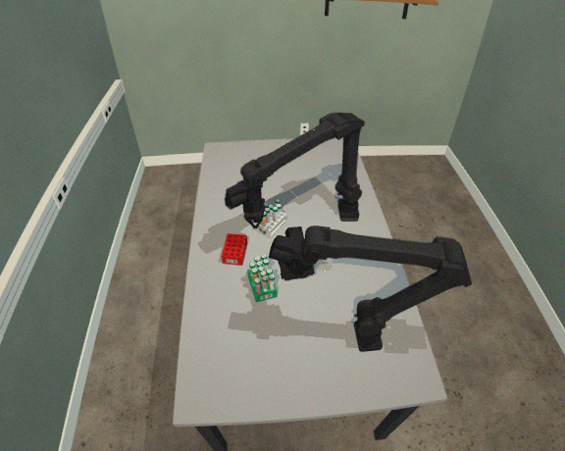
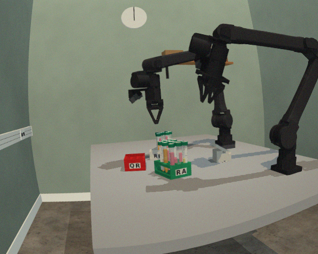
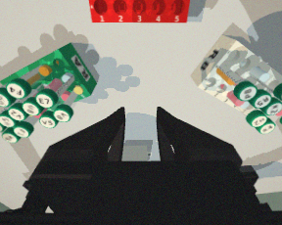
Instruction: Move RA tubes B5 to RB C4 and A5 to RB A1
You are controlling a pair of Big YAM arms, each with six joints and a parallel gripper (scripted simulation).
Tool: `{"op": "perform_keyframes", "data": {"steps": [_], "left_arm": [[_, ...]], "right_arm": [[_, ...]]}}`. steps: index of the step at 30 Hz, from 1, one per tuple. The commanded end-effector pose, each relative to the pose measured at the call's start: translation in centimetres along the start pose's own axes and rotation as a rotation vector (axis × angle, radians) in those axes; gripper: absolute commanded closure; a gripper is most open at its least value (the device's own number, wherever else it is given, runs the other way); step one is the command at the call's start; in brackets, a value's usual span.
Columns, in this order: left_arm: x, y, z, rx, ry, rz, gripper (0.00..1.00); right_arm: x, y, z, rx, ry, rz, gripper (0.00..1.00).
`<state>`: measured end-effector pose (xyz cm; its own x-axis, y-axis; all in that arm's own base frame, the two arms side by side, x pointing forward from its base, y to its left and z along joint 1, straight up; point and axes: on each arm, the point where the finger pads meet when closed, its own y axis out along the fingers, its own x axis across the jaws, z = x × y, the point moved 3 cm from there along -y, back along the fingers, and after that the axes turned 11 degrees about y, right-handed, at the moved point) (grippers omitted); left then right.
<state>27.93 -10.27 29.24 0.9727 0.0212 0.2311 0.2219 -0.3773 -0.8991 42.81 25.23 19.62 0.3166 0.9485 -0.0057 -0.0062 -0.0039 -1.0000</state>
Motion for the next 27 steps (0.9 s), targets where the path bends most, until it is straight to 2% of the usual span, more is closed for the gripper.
{"op": "perform_keyframes", "data": {"steps": [1,25,27], "left_arm": [[0.93,-1.22,-0.65,-0.008,0.012,-0.034,0.7],[0.93,-1.22,-0.65,-0.008,0.012,-0.034,0.7],[0.93,-1.22,-0.65,-0.008,0.012,-0.034,0.7]], "right_arm": [[1.08,-3.39,-0.79,-0.057,0.01,-0.067,0.7],[1.08,-3.39,-0.79,-0.057,0.01,-0.067,0.7],[1.03,-4.2,-0.73,-0.056,-0.077,-0.061,0.7]]}}
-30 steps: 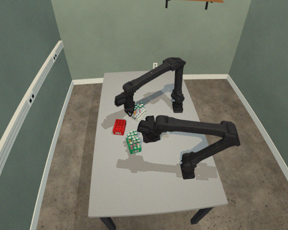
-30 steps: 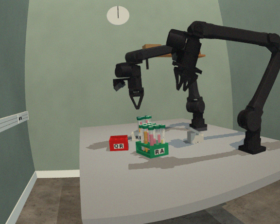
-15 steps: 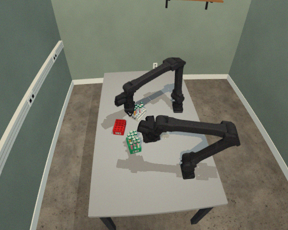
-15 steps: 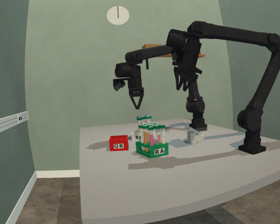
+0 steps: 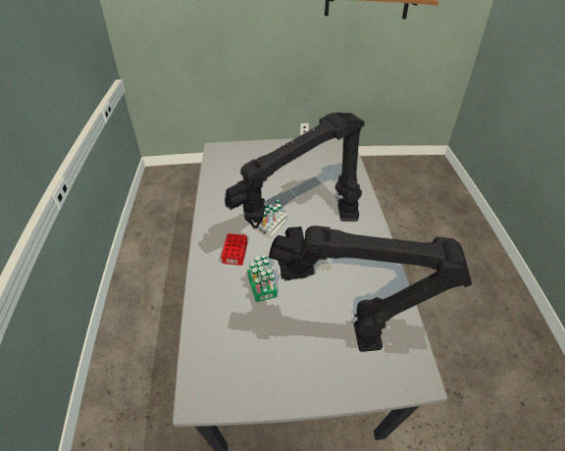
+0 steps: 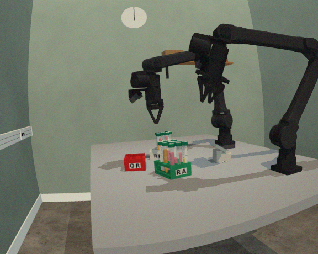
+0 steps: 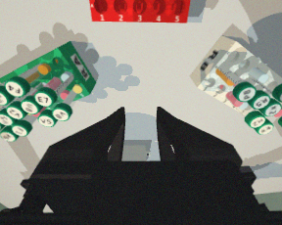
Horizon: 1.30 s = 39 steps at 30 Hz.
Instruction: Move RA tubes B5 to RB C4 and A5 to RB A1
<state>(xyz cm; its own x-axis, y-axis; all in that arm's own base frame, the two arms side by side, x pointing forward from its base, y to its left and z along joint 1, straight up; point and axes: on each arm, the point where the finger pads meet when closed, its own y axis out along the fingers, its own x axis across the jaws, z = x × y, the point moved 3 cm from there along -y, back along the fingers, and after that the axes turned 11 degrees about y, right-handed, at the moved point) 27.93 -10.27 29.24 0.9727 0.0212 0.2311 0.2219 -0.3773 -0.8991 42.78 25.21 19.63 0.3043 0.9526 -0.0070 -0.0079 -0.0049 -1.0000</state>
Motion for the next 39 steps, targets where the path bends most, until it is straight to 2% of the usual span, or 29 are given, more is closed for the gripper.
{"op": "perform_keyframes", "data": {"steps": [1,5,7,22,24,37,39], "left_arm": [[0.93,-1.22,-0.65,-0.008,0.012,-0.034,0.7],[0.93,-1.22,-0.65,-0.008,0.012,-0.034,0.7],[0.93,-1.22,-0.65,-0.008,0.012,-0.034,0.7],[0.93,-1.22,-0.65,-0.008,0.012,-0.034,0.7],[0.93,-1.22,-0.65,-0.008,0.012,-0.034,0.7],[0.93,-1.22,-0.65,-0.008,0.012,-0.034,0.7],[0.93,-1.22,-0.65,-0.008,0.012,-0.034,0.7]], "right_arm": [[1.05,-4.2,-0.76,-0.059,-0.098,-0.061,0.7],[1.07,-4.2,-0.74,-0.062,-0.231,-0.058,0.7],[1.07,-4.2,-0.74,-0.062,-0.231,-0.058,0.7],[1.08,-4.2,-0.72,-0.075,-0.731,-0.043,0.7],[1.08,-4.2,-0.72,-0.075,-0.731,-0.043,0.7],[1.08,-4.2,-0.72,-0.086,-1.164,-0.027,0.7],[1.08,-4.2,-0.72,-0.086,-1.188,-0.026,0.7]]}}
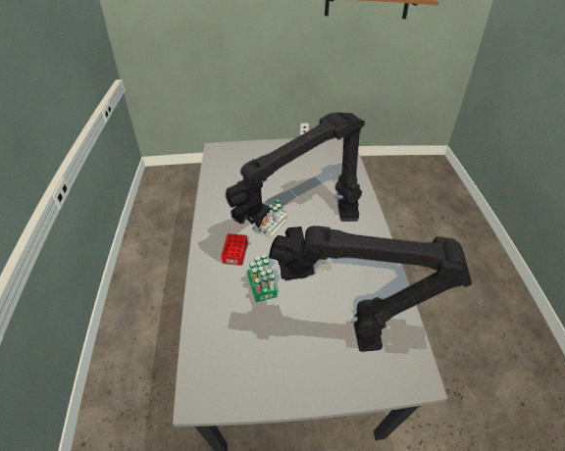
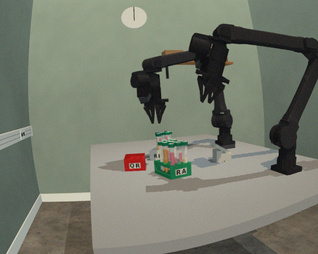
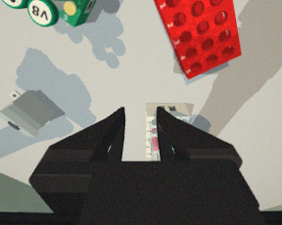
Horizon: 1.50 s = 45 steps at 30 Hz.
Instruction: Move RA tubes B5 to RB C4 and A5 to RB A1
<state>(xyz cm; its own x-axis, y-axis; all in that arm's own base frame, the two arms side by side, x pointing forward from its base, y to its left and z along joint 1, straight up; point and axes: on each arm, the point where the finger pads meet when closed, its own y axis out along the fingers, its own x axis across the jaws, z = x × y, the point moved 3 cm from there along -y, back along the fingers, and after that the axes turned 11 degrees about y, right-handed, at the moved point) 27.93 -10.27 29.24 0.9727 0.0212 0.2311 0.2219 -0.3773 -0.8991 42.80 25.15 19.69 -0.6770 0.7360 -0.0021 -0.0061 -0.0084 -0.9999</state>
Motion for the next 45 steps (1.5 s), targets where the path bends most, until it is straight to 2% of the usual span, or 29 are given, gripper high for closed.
{"op": "perform_keyframes", "data": {"steps": [1,3,5,17,20,26,31,32,39,42,45], "left_arm": [[0.9,-1.2,-0.6,-0.008,0.012,-0.034,0.7],[0.9,-1.2,-0.6,-0.008,0.012,-0.034,0.7],[0.9,-1.2,-0.6,-0.008,0.012,-0.034,0.7],[0.9,-1.2,-0.6,-0.008,0.012,-0.034,0.7],[0.9,-1.2,-0.6,-0.008,0.012,-0.034,0.7],[0.9,-1.2,-0.6,-0.008,0.012,-0.034,0.7],[0.9,-1.2,-0.6,-0.008,0.012,-0.034,0.7],[0.9,-1.2,-0.6,-0.008,0.012,-0.034,0.7],[0.9,-1.2,-0.6,-0.008,0.012,-0.034,0.7],[0.9,-1.2,-0.6,-0.008,0.012,-0.034,0.7],[0.9,-1.2,-0.6,-0.008,0.012,-0.034,0.7]], "right_arm": [[-0.1,-4.1,-1.3,-0.084,-0.135,0.016,0.7],[0.9,-4.1,-1.7,-0.082,-0.145,0.014,0.7],[2.0,-2.3,-2.5,-0.045,-0.145,0.004,0.7],[8.6,-1.9,-5.3,-0.045,-0.123,0.001,0.7],[8.4,-1.9,-5.5,-0.045,-0.113,0.001,0.7],[11.7,-2.0,-6.7,-0.045,-0.123,-0.001,0.7],[11.6,-2.1,-6.6,-0.045,-0.123,0.0,0.7],[10.6,-2.5,-6.5,-0.054,-0.106,0.0,0.7],[9.9,-2.0,-4.8,-0.038,-0.116,0.0,0.7],[9.7,-2.7,-5.0,-0.054,-0.122,0.001,0.7],[9.6,-1.9,-4.8,-0.052,-0.122,0.001,0.7]]}}
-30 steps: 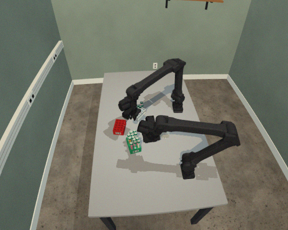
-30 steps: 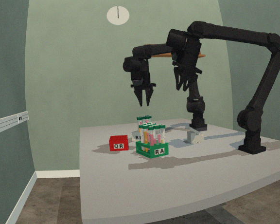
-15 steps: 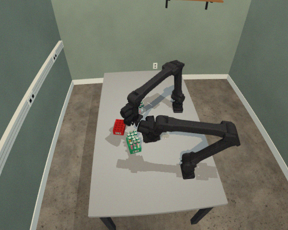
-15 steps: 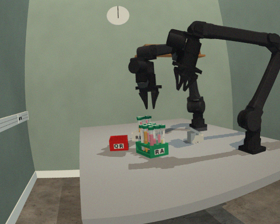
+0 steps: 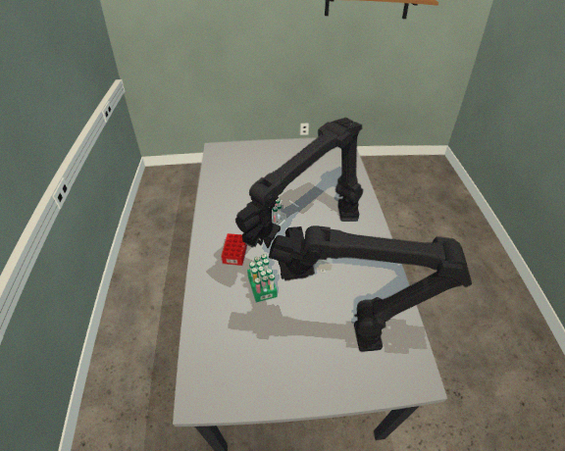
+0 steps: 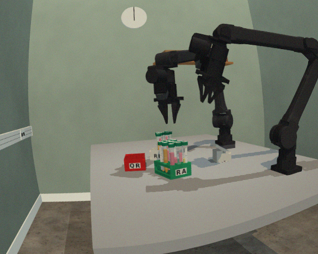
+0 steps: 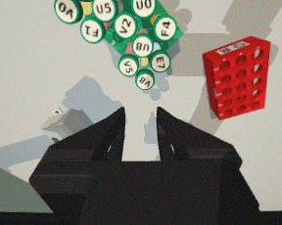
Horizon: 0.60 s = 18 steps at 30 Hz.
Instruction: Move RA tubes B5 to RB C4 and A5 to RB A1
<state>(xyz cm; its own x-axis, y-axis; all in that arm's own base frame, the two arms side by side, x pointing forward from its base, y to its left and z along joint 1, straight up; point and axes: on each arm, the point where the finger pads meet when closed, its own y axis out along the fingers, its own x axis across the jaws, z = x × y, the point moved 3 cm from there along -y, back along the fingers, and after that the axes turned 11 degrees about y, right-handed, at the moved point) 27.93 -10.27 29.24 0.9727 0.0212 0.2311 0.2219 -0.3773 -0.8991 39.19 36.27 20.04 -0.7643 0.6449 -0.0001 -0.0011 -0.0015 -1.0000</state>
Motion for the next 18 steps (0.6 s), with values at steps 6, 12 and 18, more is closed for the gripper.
{"op": "perform_keyframes", "data": {"steps": [6,12,18], "left_arm": [[0.9,-1.2,-0.6,-0.008,0.012,-0.034,0.7],[0.9,-1.2,-0.6,-0.008,0.012,-0.034,0.7],[0.9,-1.2,-0.6,-0.008,0.012,-0.034,0.7]], "right_arm": [[-1.3,1.1,0.0,-0.015,0.004,0.001,0.7],[-1.4,2.0,-0.5,-0.014,0.004,0.001,0.7],[-1.4,3.7,-0.1,-0.001,0.004,-0.001,0.7]]}}
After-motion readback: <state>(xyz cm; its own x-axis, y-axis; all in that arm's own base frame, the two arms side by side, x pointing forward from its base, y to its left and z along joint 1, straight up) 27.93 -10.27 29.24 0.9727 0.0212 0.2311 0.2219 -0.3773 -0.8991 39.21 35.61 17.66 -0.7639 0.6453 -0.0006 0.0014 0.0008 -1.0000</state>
